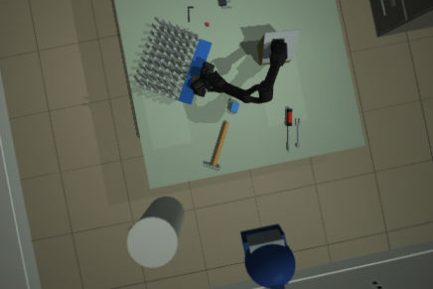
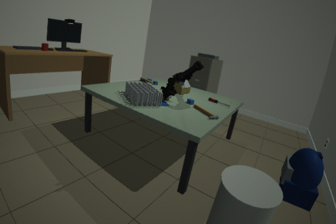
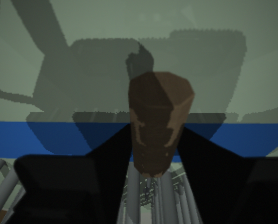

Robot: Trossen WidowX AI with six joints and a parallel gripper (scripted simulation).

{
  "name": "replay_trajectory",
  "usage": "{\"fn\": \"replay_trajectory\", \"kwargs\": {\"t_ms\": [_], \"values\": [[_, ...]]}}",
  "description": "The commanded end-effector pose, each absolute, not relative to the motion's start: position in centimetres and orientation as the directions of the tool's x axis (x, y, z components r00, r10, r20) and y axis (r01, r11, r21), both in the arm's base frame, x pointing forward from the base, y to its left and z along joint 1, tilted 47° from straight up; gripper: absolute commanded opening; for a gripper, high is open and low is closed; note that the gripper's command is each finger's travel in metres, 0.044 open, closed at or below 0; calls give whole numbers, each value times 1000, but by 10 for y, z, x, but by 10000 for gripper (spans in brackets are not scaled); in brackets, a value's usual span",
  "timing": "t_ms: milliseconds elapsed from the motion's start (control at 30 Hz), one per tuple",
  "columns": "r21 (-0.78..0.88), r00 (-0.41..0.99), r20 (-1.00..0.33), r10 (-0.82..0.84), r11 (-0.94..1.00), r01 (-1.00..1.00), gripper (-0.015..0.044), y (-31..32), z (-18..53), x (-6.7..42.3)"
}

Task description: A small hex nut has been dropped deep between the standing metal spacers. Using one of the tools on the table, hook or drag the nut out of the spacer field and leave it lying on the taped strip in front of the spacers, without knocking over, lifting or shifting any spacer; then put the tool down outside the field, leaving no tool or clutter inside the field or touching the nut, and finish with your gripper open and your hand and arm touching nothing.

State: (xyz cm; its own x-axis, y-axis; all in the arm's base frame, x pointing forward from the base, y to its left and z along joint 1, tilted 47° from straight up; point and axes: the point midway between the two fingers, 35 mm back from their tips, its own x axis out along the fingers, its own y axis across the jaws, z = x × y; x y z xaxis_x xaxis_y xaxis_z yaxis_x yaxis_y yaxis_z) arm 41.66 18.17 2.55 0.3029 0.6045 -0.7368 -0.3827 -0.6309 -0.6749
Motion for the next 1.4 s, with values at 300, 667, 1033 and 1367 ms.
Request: {"fn": "replay_trajectory", "kwargs": {"t_ms": [300, 667, 1033, 1367], "values": [[-673, 305, -738, 602, -631, -385, 0, 184, 28, 408], [-673, 304, -738, 602, -631, -385, 0, 186, 30, 402], [-673, 304, -738, 602, -631, -386, 0, 188, 32, 395], [-673, 303, -739, 602, -631, -386, 0, 189, 34, 389]]}}
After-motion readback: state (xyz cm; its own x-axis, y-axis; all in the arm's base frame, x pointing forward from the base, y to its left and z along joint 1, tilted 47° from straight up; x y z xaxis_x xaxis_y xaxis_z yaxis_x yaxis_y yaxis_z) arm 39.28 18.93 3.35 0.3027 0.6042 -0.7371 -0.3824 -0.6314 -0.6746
